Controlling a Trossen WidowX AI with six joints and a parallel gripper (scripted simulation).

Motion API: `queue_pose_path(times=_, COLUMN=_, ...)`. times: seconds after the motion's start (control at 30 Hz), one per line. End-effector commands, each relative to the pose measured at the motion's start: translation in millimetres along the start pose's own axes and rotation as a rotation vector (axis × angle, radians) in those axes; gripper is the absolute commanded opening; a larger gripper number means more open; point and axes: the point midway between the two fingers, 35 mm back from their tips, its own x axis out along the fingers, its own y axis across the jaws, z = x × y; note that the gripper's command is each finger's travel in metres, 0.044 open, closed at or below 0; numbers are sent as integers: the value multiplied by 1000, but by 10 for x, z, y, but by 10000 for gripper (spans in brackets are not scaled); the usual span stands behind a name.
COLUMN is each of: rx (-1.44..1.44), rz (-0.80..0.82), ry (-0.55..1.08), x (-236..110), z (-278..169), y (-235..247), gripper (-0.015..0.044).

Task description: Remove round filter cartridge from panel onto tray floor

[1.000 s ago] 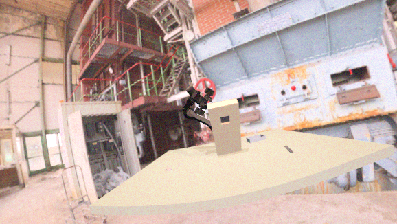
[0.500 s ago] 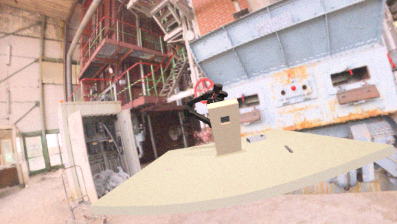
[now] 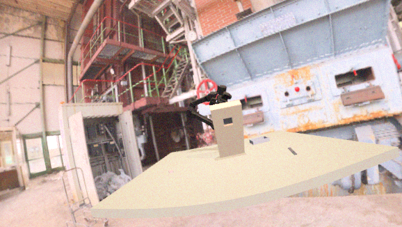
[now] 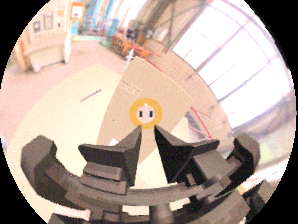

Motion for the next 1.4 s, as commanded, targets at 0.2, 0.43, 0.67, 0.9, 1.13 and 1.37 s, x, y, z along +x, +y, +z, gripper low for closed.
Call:
queue_pose_path(times=0.2, rx=-9, rz=2, ry=10, x=157, z=-15, y=28, gripper=93)
queue_pose_path(times=0.43, rx=-8, rz=3, ry=11, x=272, z=-12, y=31, gripper=93)
queue_pose_path(times=0.67, rx=-8, rz=1, ry=9, x=386, z=-14, y=24, gripper=93)
queue_pose_path(times=0.9, rx=-9, rz=-4, ry=6, x=497, z=-22, y=6, gripper=93)
queue_pose_path(times=1.13, rx=-10, rz=-9, ry=4, x=551, z=-27, y=-7, gripper=93)
queue_pose_path(times=1.37, rx=-10, rz=-9, ry=4, x=551, z=-44, y=17, gripper=93)
